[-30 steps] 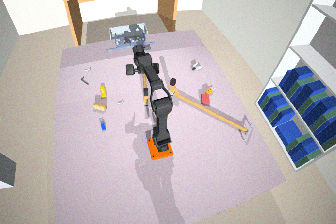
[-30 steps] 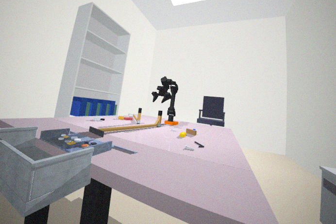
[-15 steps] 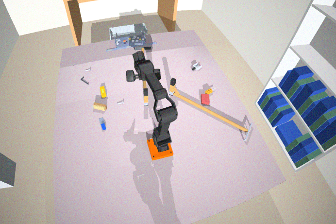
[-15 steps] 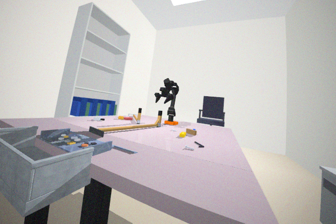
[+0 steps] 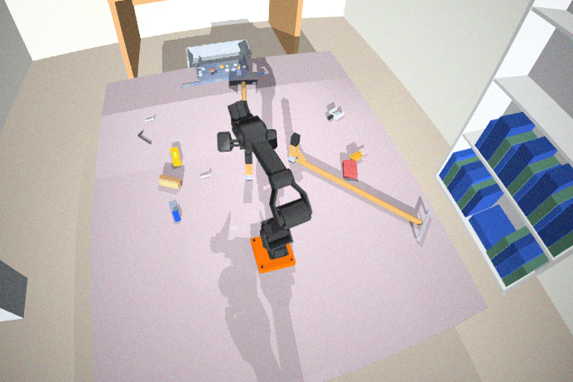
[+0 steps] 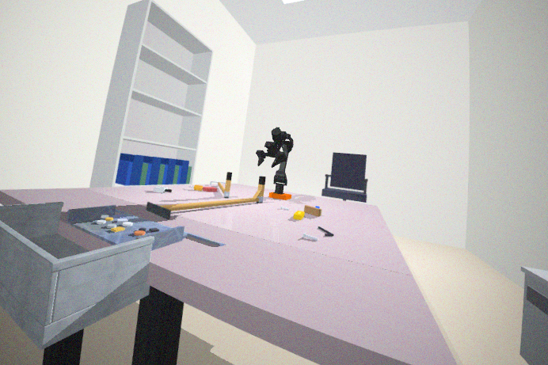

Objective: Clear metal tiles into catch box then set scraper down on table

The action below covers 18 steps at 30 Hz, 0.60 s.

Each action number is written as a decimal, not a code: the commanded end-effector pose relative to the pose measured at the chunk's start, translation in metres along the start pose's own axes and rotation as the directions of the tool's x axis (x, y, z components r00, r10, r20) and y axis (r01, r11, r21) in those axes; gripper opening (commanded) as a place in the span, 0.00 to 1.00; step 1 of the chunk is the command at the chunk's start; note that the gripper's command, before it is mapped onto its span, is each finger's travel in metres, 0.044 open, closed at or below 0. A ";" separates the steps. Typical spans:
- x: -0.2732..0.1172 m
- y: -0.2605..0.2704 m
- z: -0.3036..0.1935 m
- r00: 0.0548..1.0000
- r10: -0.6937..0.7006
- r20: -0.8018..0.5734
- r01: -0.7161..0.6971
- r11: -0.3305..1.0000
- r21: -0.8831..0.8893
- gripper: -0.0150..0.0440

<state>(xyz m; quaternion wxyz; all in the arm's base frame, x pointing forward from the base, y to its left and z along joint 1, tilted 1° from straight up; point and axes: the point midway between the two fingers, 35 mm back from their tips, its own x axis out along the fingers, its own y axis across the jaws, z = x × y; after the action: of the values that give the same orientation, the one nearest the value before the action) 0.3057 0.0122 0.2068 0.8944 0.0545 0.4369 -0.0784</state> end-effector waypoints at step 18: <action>0.013 -0.005 -0.042 1.000 0.000 0.017 0.000 1.000 0.002 1.00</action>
<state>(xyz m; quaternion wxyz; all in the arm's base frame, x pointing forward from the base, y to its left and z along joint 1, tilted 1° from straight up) 0.2805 0.0132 0.1796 0.8984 0.0538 0.4292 -0.0756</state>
